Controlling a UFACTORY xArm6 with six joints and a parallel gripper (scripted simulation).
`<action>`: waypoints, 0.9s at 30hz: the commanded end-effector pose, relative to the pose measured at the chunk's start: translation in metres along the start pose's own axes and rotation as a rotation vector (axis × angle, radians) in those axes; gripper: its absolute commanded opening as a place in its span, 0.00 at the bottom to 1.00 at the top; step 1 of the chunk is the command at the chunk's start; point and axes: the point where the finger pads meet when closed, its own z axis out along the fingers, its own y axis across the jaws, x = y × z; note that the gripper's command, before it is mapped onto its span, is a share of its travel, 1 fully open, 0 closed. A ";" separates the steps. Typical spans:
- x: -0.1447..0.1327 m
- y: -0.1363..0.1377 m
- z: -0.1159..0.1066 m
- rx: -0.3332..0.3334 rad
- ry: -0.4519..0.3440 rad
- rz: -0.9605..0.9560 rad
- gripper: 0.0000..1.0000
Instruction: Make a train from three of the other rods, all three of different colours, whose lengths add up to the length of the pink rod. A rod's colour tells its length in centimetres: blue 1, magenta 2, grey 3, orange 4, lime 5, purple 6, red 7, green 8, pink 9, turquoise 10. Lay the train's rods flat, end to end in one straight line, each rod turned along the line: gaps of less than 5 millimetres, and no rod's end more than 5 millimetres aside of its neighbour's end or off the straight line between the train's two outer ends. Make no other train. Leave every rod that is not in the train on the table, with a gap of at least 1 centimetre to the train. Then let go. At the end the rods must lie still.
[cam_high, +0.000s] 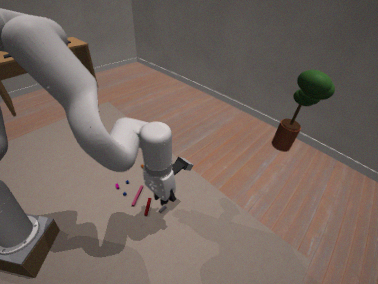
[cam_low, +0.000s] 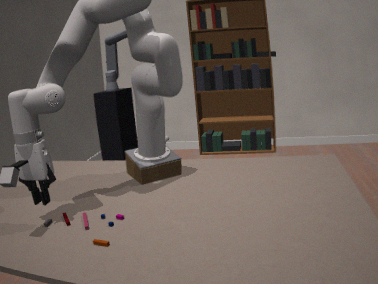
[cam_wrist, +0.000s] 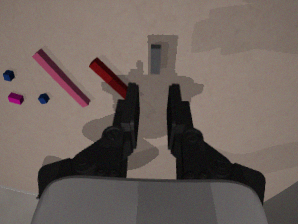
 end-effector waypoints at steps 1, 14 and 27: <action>0.001 0.001 -0.001 -0.002 0.003 0.000 0.24; 0.001 0.001 -0.001 -0.002 0.003 0.000 0.24; 0.001 0.001 0.003 -0.002 0.003 0.000 0.24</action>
